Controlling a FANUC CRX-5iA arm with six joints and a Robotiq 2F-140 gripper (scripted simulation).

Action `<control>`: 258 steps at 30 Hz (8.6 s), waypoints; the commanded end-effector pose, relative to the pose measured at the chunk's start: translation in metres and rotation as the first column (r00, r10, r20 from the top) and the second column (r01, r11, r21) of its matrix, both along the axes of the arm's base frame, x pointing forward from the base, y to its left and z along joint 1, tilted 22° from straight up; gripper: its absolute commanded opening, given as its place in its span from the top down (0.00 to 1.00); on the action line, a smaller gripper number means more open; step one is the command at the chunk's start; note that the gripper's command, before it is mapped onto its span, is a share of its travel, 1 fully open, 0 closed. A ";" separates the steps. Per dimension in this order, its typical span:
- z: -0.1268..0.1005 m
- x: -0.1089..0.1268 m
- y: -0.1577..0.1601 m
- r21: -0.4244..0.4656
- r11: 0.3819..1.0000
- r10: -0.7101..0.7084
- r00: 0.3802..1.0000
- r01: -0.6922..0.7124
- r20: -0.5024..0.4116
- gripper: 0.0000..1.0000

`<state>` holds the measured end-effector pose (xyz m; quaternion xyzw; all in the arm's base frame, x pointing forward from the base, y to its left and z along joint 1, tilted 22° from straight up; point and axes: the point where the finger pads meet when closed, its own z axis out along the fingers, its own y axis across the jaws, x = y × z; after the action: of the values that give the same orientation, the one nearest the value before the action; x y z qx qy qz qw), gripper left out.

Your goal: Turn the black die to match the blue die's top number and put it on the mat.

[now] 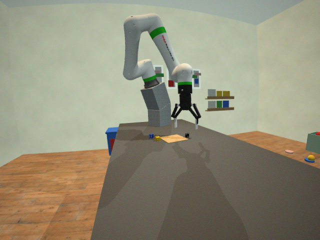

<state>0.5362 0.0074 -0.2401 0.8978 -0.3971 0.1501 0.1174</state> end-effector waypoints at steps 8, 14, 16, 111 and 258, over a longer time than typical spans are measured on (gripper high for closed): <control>0.000 0.000 0.000 0.000 1.000 0.000 1.000 0.000 0.000 0.00; 0.000 0.000 0.000 0.000 1.000 0.000 1.000 0.000 0.000 0.00; 0.000 0.000 0.000 0.000 1.000 0.000 1.000 0.000 0.000 0.00; 0.057 -0.007 0.031 0.131 0.877 -0.477 0.866 0.461 0.147 0.00; -0.007 0.004 0.009 0.376 0.391 -0.919 0.338 0.840 0.201 0.75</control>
<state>0.5405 0.0167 -0.2469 0.4965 -0.8469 0.1904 0.0076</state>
